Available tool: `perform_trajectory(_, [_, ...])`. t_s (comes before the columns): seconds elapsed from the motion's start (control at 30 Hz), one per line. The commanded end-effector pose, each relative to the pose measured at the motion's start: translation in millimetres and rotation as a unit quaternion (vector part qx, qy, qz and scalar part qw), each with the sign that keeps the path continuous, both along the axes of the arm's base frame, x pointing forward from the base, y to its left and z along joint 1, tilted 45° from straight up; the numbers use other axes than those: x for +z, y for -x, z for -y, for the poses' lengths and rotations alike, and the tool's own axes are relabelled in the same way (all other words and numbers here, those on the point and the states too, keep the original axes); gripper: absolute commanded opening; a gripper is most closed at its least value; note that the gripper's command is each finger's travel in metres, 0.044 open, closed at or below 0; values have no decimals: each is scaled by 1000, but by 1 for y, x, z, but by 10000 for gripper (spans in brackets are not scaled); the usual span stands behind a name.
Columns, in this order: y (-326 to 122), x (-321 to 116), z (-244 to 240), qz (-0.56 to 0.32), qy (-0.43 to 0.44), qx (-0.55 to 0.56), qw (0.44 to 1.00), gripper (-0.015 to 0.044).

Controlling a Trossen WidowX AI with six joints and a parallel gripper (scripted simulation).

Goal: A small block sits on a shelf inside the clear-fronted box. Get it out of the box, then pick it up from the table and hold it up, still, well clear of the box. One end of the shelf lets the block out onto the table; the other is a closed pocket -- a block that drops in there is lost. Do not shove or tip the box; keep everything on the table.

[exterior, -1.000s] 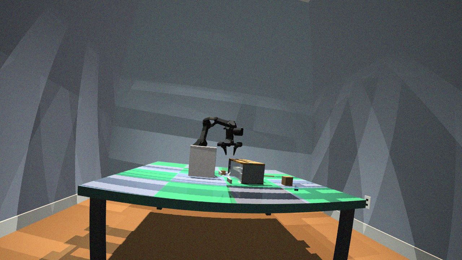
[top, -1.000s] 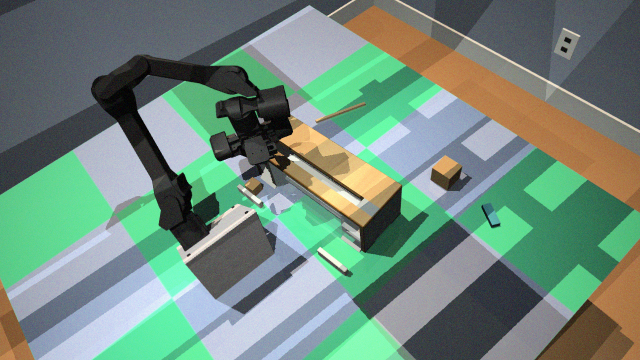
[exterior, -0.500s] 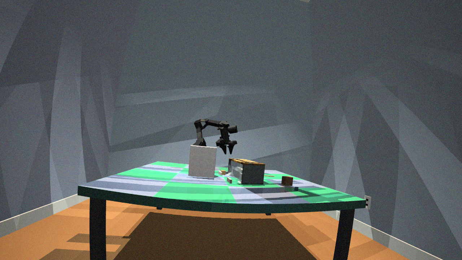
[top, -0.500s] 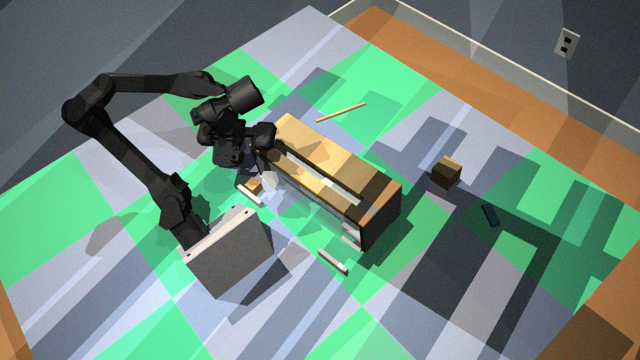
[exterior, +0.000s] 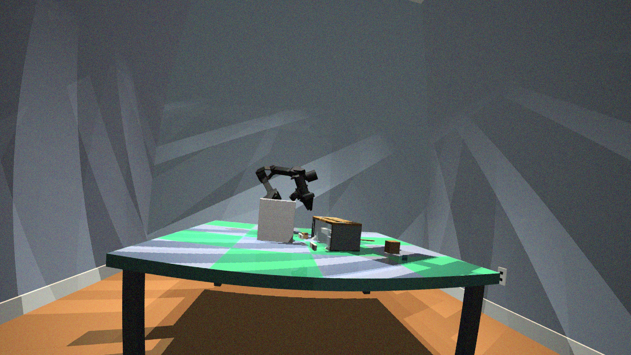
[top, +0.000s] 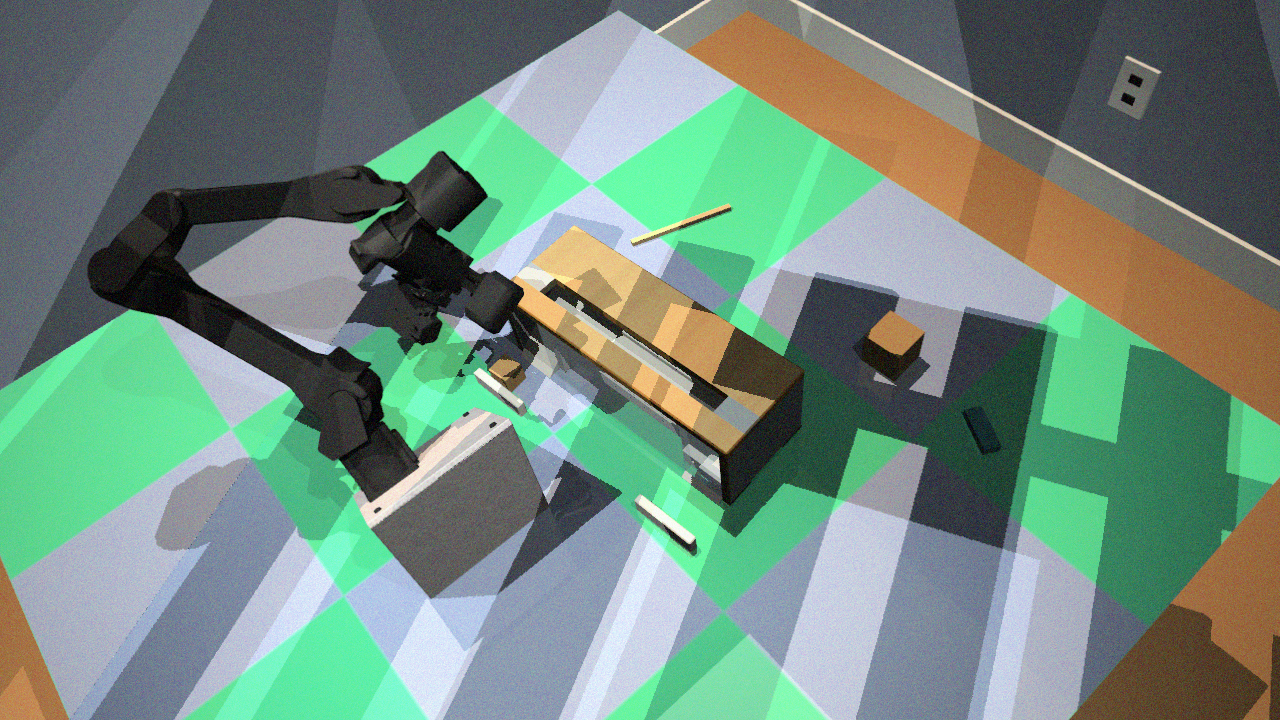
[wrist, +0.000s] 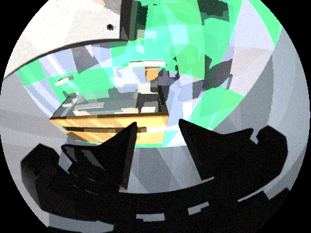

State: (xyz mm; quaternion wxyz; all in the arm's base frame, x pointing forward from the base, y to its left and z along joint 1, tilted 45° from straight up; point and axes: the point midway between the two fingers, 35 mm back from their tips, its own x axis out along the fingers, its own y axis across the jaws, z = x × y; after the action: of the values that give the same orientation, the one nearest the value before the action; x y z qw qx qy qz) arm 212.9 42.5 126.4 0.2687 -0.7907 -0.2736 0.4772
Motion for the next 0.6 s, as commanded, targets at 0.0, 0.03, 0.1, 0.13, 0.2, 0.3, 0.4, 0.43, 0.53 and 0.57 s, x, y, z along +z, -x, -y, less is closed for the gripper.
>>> perform_trajectory(0.0, [1, -1, 0, -8, -3, -13, 1000, 285])
perform_trajectory(0.03, [1, -1, 0, -7, -2, -12, 1000, 285])
perform_trajectory(0.1, [1, -1, 0, 6, 6, -1, 1000, 285])
perform_trajectory(0.13, [0, -1, -1, 17, 13, 8, 1000, 285])
perform_trajectory(0.2, [-1, -2, -1, 48, 33, 36, 998, 285])
perform_trajectory(0.3, [-3, -2, -3, 103, 67, 85, 989, 285])
perform_trajectory(0.4, [-5, -2, -5, 176, 112, 149, 967, 285])
perform_trajectory(0.43, [-7, -2, -6, 213, 135, 183, 950, 285])
perform_trajectory(0.53, [-10, -2, -11, 322, 201, 280, 882, 285])
perform_trajectory(0.57, [-12, -2, -12, 356, 221, 310, 853, 285])
